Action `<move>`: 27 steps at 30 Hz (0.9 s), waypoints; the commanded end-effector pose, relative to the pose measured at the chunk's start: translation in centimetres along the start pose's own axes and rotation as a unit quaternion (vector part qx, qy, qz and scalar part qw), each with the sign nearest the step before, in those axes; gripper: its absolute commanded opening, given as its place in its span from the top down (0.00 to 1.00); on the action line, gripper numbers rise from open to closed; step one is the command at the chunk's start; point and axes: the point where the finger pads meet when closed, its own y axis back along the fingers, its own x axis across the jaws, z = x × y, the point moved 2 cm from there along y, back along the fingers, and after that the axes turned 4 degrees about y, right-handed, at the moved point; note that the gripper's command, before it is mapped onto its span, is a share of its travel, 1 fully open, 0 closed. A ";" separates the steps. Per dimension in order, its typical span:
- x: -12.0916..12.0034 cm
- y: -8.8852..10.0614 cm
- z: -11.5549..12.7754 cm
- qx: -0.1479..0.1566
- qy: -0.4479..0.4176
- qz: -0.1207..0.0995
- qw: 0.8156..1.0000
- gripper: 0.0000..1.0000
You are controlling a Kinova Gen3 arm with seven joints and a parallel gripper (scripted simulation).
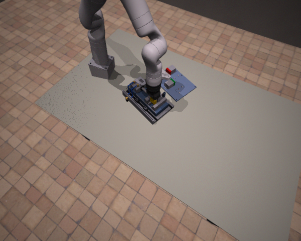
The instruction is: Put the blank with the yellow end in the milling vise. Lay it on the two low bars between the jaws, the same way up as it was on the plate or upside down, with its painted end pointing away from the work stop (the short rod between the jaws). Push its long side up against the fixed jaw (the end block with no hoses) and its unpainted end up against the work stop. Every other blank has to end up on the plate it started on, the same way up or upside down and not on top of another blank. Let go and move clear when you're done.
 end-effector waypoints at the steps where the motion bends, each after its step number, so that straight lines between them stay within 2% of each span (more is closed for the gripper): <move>1: 0.3 0.1 0.0 -0.001 -0.005 0.003 1.000 1.00; 27: 0.0 0.0 0.0 0.000 -0.001 0.002 1.000 1.00</move>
